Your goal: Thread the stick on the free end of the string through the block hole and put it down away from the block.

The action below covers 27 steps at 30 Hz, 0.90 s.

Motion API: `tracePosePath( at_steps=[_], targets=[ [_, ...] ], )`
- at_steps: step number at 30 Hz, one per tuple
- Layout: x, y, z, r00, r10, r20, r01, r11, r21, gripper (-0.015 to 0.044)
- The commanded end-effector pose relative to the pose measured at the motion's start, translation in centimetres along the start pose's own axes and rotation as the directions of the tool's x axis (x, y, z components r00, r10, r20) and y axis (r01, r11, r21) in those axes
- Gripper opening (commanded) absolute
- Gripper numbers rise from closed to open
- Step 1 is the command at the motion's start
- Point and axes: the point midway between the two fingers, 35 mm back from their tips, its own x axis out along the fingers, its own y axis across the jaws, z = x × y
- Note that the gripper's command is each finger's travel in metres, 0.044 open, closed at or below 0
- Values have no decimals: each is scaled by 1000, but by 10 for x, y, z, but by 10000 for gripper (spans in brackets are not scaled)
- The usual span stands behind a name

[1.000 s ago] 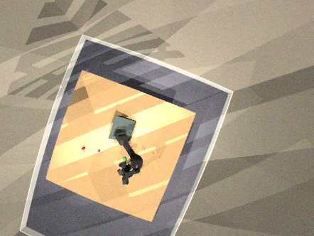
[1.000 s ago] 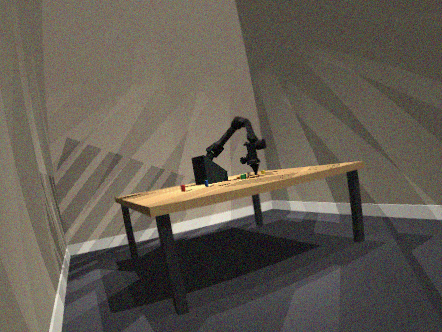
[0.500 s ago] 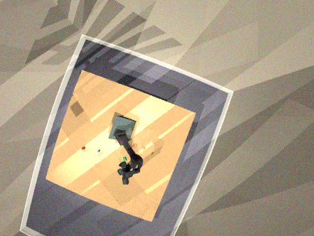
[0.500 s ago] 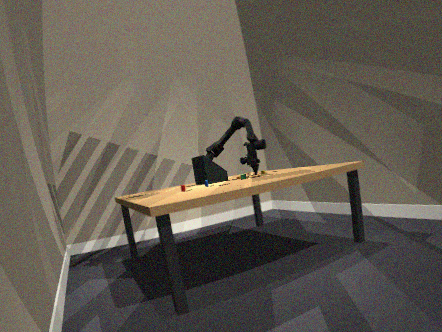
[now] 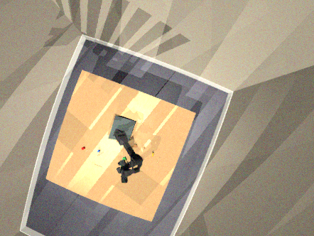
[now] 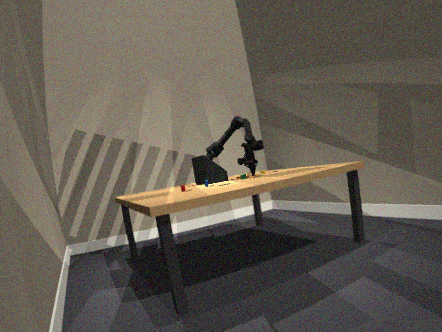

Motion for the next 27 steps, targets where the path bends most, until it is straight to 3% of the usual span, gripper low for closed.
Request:
tracePosePath(
  at_steps=[1,27],
  targets=[
    [-3,-1,5,1000,1,-8,-1,1000,-11,0],
    [-3,0,41,1000,1,-7,-1,1000,-9,0]
  ],
)
